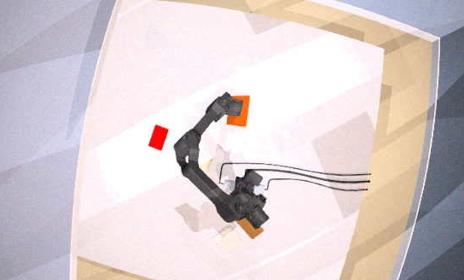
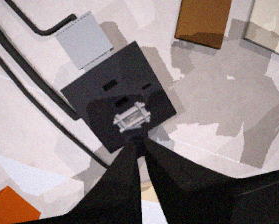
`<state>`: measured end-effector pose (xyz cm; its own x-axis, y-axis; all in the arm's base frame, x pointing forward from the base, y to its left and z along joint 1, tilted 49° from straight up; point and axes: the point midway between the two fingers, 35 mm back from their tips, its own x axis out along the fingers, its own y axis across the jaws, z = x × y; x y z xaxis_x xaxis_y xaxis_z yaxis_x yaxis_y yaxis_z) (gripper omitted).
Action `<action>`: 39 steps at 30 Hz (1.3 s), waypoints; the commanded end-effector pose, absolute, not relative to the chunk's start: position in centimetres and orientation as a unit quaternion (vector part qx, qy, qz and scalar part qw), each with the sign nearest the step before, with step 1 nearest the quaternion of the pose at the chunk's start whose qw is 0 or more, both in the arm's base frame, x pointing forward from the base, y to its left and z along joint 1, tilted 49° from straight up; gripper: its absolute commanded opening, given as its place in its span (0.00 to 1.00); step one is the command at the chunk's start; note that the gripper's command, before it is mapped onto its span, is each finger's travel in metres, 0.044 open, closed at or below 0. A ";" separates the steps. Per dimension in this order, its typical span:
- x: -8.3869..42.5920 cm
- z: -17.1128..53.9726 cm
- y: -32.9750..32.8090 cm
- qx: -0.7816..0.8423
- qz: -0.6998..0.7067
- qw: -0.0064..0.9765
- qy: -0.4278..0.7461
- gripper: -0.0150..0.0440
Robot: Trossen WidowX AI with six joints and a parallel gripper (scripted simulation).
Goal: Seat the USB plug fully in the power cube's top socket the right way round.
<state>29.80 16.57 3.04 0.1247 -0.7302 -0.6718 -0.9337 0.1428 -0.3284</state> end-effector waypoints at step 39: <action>29.8 3.0 16.6 -0.344 -0.227 0.666 0.622 0.25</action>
